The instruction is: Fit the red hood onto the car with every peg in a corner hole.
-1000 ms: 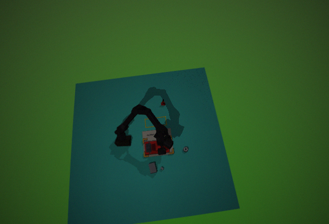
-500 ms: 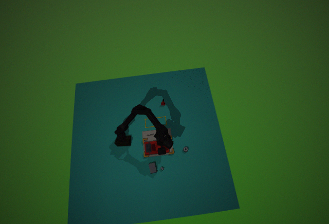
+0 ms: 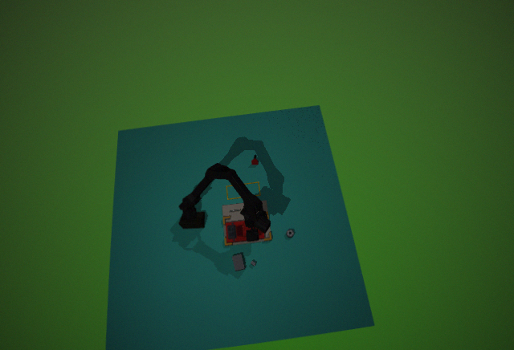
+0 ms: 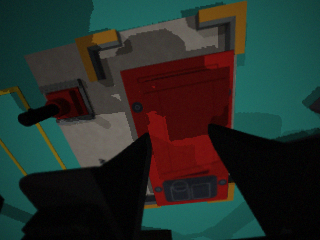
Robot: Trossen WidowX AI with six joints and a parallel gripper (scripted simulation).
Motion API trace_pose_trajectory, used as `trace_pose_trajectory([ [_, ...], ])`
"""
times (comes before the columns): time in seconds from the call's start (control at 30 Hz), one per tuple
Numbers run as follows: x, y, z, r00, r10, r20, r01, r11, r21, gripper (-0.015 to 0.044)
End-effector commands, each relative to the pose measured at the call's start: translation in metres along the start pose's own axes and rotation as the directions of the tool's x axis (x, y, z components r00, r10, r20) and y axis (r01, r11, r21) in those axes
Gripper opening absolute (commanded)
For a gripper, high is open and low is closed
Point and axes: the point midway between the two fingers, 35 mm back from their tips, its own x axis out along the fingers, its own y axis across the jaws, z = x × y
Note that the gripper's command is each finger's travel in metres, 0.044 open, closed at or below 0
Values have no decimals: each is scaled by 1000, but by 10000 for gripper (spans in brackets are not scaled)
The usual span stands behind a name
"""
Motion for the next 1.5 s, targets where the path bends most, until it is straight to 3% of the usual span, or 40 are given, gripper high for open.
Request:
trace_pose_trajectory([
  [0.0,3,-3,0,1000,-6,-1,6,1000,-5,0],
  [1.47,17,-7,0,1000,-5,-1,5,1000,-15,0],
])
